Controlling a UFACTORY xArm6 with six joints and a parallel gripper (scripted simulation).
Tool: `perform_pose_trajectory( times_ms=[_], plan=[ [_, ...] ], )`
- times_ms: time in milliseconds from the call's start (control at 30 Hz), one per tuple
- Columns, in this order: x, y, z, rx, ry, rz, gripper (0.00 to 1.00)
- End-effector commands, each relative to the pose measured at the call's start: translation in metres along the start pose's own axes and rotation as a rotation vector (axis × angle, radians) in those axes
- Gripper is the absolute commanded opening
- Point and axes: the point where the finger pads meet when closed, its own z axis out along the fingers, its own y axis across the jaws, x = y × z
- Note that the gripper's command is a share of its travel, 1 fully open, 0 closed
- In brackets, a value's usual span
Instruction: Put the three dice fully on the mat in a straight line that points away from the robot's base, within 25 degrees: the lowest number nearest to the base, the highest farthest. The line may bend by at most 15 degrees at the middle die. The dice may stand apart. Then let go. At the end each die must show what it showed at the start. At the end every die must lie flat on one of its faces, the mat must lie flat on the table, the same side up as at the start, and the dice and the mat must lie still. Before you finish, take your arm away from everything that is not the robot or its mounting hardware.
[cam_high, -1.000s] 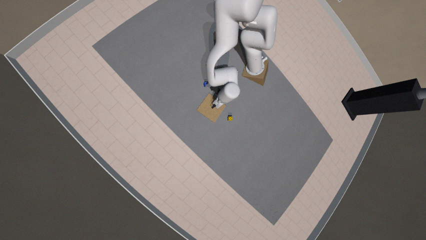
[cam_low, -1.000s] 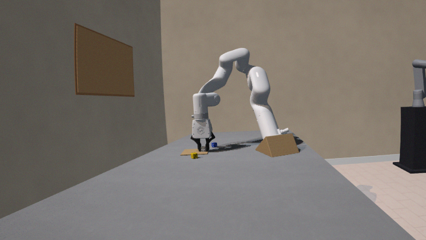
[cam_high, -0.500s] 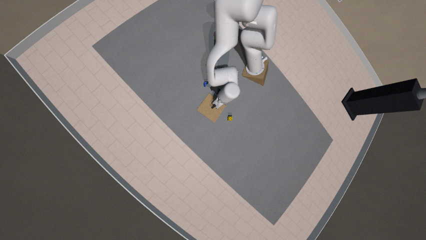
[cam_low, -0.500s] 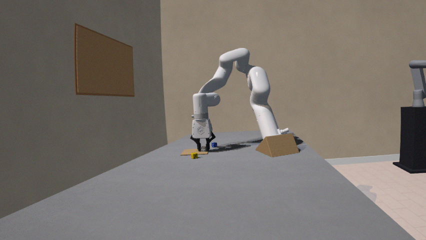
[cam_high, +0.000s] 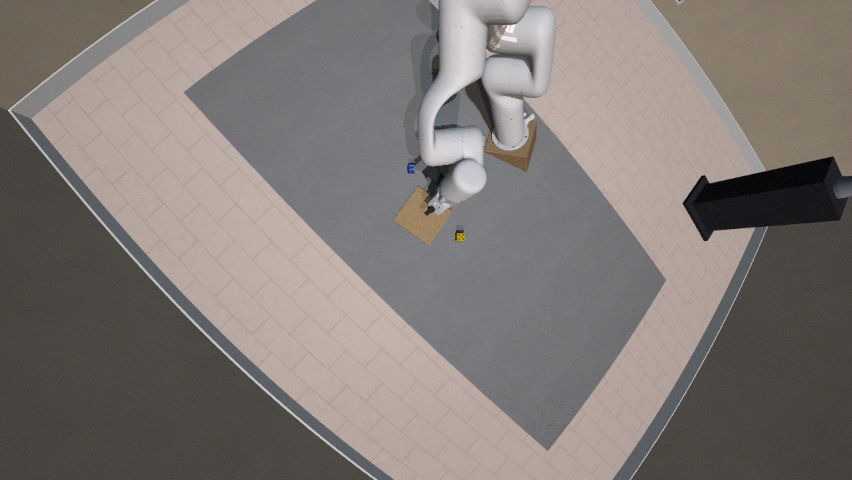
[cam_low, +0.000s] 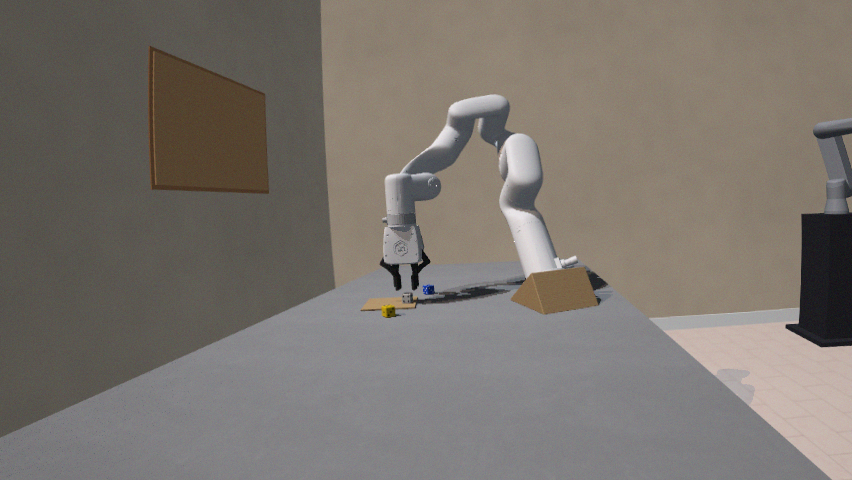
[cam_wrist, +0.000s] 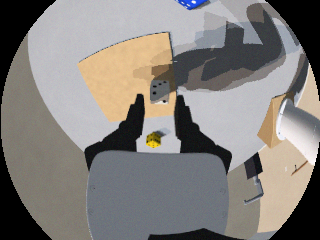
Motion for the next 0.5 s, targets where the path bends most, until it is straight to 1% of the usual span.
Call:
perform_pose_trajectory(
  times_ms=[0,133,233,467],
  plan=[
    [0.0,-0.001,-0.023,0.004,-0.001,0.002,0.42],
    [0.0,-0.001,-0.043,0.004,-0.001,0.002,0.42],
    [0.0,-0.001,-0.052,0.004,-0.001,0.002,0.42],
    [0.0,-0.001,-0.057,0.003,-0.001,0.002,0.42]
  ],
)
